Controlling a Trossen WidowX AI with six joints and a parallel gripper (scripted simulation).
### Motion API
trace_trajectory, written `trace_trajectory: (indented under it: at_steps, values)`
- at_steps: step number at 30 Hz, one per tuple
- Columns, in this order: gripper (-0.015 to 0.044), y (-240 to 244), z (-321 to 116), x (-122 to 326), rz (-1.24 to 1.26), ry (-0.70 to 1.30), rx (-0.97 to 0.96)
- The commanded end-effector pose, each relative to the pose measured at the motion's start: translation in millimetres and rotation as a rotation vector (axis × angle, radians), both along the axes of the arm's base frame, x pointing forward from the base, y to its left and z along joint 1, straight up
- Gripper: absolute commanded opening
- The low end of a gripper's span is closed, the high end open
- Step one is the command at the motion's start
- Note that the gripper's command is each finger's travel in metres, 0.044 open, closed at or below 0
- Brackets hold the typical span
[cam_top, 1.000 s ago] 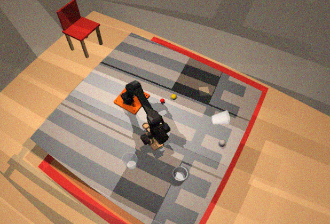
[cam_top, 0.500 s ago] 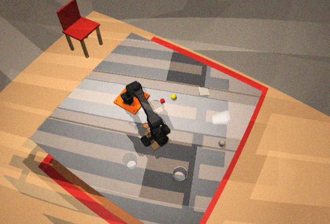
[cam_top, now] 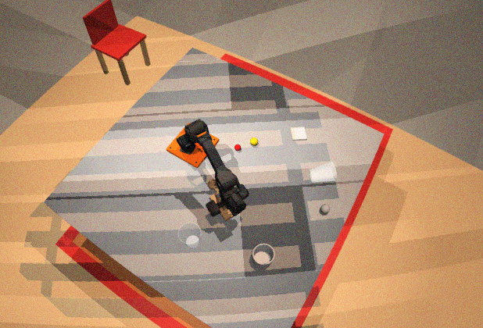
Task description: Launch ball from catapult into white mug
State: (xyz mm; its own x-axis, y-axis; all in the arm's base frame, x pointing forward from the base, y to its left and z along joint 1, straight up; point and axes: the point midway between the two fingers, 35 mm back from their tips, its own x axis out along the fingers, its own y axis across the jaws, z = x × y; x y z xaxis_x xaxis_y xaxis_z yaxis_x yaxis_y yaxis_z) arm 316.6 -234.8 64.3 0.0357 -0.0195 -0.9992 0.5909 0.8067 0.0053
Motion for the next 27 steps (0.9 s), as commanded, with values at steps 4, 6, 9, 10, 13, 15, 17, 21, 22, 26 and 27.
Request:
trace_trajectory:
  at_steps: [4,6,9,10,13,15,17,21,22,26,27]
  values:
    - [0.0309,-0.1,0.4,0.1,0.0,0.0,0.0]
    - [0.0256,-0.1,0.4,0.1,0.0,0.0,0.0]
    - [0.0177,-0.1,0.4,0.1,0.0,0.0,0.0]
    - [0.0151,-0.1,0.4,0.1,0.0,0.0,0.0]
    - [0.0131,-0.1,0.4,0.1,0.0,0.0,0.0]
    - [0.0118,-0.1,0.4,0.1,0.0,0.0,0.0]
    - [0.0085,-0.2,3.1,0.2,0.0,0.0,0.0]
    - [0.0,0.5,47.2,-1.5,0.0,0.001,-0.001]
    - [0.0,0.6,49.9,-1.8,0.0,0.001,-0.001]
    - [0.0,0.3,48.4,-1.6,-0.001,0.002,0.0]
    - [0.0,0.3,47.7,-1.5,-0.001,0.002,0.0]
